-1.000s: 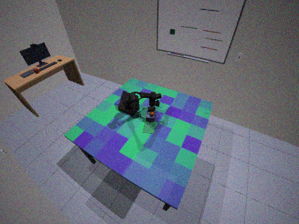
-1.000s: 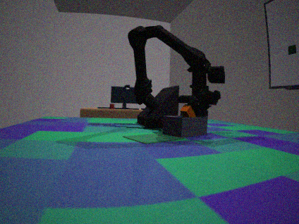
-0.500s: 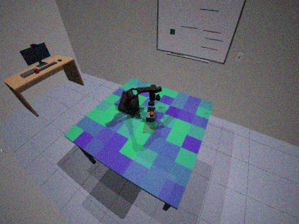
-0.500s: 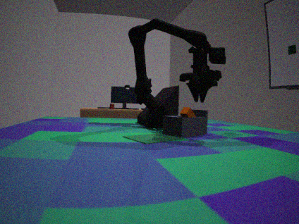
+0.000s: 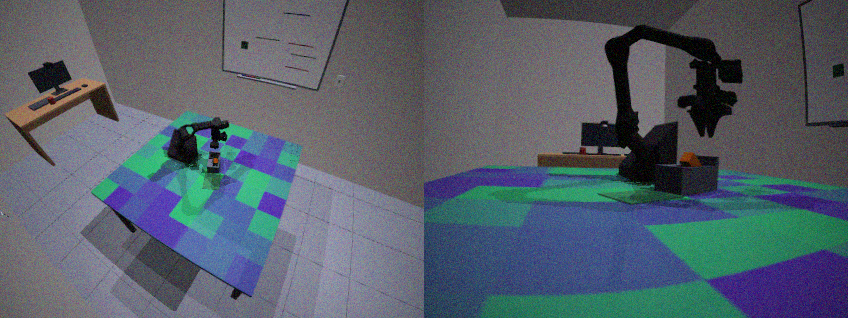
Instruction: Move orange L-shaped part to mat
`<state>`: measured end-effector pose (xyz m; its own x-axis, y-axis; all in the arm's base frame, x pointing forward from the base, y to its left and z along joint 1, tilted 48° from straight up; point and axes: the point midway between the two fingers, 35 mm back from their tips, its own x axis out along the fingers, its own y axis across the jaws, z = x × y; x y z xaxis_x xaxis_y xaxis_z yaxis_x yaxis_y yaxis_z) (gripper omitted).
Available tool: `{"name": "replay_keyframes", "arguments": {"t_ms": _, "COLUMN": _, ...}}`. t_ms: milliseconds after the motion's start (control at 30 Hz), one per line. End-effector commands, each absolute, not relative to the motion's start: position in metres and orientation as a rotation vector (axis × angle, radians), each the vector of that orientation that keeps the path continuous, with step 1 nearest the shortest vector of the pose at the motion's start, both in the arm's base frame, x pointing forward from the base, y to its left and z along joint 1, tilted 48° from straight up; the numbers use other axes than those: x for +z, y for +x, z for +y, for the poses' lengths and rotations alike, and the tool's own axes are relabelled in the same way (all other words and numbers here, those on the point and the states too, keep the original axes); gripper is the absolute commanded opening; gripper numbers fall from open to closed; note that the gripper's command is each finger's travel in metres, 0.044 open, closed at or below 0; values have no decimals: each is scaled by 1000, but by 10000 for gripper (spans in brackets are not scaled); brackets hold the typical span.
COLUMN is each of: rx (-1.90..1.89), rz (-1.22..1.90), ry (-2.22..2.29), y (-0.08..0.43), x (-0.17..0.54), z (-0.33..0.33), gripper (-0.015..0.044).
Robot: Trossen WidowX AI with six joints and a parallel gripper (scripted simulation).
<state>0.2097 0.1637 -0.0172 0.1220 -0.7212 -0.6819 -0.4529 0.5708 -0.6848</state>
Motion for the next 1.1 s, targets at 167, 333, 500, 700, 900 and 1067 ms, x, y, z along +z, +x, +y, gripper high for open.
{"name": "replay_keyframes", "arguments": {"t_ms": 167, "rx": -257, "rz": 1513, "ry": -1044, "y": 210, "x": -17, "z": 164, "gripper": 180}}
{"name": "replay_keyframes", "arguments": {"t_ms": 333, "rx": -257, "rz": 1513, "ry": -1044, "y": 210, "x": -17, "z": 164, "gripper": 180}}
{"name": "replay_keyframes", "arguments": {"t_ms": 500, "rx": -332, "rz": 1485, "ry": -962, "y": 213, "x": -14, "z": 162, "gripper": 259}}
{"name": "replay_keyframes", "arguments": {"t_ms": 700, "rx": -705, "rz": 1291, "ry": -513, "y": 229, "x": 5, "z": 150, "gripper": 280}}
{"name": "replay_keyframes", "arguments": {"t_ms": 900, "rx": -1070, "rz": 986, "ry": 11, "y": 246, "x": 27, "z": 133, "gripper": 280}}
{"name": "replay_keyframes", "arguments": {"t_ms": 1067, "rx": -1198, "rz": 837, "ry": 225, "y": 253, "x": 36, "z": 126, "gripper": 280}}
